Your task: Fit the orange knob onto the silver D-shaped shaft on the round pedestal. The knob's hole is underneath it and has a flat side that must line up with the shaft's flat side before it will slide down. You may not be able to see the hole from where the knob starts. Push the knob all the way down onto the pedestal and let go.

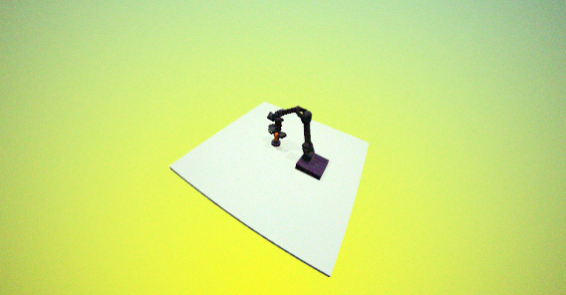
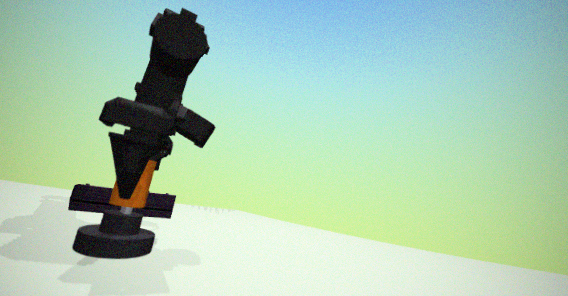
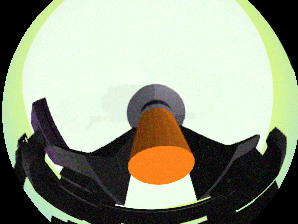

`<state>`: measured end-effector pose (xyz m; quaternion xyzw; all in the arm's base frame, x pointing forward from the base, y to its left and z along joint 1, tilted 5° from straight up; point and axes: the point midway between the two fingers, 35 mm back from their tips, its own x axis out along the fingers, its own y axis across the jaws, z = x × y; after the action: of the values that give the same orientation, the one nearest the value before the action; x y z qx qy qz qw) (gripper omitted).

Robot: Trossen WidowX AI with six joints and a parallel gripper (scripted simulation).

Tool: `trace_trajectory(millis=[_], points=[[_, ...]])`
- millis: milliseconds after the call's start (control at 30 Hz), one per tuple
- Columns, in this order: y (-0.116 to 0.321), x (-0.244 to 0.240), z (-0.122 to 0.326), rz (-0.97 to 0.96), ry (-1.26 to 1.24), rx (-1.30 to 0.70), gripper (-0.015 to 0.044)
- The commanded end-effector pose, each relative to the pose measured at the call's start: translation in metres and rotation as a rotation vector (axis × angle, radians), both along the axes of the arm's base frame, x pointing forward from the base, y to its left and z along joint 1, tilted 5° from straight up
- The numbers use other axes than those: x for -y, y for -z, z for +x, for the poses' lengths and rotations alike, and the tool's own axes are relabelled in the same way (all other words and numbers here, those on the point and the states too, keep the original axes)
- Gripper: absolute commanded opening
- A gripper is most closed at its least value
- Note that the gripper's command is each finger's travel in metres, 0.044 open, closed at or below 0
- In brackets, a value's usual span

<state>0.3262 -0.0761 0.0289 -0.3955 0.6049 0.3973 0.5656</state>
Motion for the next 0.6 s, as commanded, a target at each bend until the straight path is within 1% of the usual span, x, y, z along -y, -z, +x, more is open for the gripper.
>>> trace_trajectory(millis=[0, 233, 500, 567], points=[[0.0034, 0.0010, -0.0003, -0.005, 0.000, 0.001, 0.0000], [0.0105, 0.0015, -0.0001, -0.006, 0.000, 0.001, 0.0000], [0.0091, 0.0005, -0.0004, -0.001, 0.001, -0.001, 0.0000], [0.0091, 0.0005, -0.0004, -0.001, 0.001, -0.001, 0.0053]])
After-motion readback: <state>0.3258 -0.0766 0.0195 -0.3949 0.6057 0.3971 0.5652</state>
